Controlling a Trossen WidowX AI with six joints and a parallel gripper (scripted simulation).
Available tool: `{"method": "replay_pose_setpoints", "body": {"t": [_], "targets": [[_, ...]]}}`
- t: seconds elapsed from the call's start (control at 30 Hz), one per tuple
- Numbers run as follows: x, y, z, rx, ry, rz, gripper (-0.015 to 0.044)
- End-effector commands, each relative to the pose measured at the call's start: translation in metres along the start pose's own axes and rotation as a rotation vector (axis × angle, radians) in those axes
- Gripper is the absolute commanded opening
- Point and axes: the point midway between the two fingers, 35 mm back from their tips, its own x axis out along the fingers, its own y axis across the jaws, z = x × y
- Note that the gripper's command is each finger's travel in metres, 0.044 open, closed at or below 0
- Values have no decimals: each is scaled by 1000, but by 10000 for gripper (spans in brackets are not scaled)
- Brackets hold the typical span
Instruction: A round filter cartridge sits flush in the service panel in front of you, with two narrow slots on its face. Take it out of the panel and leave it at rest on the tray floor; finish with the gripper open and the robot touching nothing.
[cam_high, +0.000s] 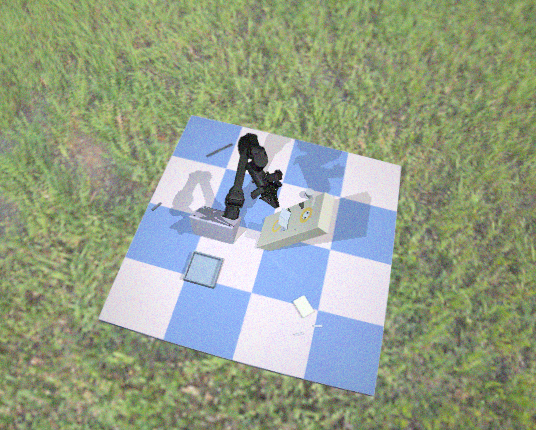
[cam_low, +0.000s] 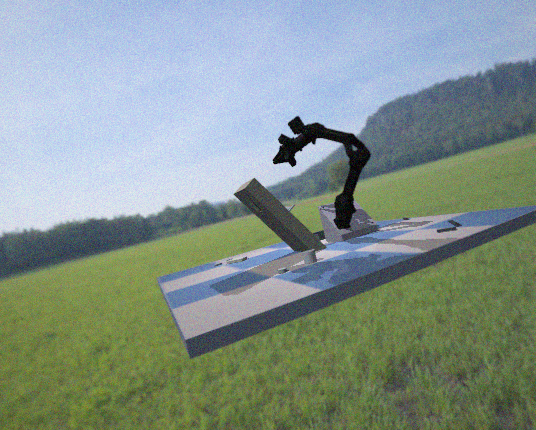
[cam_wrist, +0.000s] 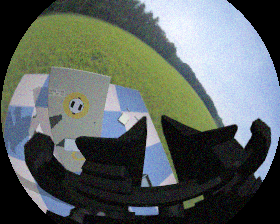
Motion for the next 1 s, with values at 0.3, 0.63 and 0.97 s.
{"method": "replay_pose_setpoints", "body": {"t": [0.3,0.63,0.97], "targets": [[44,144,-8,727,118,691,92],[44,145,-8,727,118,691,92],[57,152,-7,724,123,687,92]]}}
